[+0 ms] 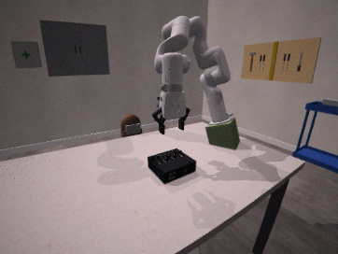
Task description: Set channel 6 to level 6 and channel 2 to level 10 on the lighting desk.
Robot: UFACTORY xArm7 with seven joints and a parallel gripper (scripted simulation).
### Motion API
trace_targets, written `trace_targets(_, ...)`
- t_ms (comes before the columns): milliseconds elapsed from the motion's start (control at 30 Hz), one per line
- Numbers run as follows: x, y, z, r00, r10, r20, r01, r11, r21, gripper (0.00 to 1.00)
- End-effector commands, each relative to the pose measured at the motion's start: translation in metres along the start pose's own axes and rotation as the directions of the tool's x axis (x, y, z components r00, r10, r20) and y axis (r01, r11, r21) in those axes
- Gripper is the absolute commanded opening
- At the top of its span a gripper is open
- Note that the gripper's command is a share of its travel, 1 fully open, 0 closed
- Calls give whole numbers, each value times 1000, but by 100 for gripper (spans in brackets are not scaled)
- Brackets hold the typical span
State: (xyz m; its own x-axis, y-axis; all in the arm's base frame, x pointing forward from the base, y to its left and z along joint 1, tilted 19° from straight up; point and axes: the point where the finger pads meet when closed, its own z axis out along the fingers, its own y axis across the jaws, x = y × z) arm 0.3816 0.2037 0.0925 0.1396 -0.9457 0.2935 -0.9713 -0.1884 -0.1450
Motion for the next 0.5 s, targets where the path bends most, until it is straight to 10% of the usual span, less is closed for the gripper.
trace_targets(0, -1, -1, -2, 1000, 0, 3, 0, 1000, 4, 100)
trace_targets(467, 4, -1, -2, 988, 154, 14, -154, 988, -8, 100)
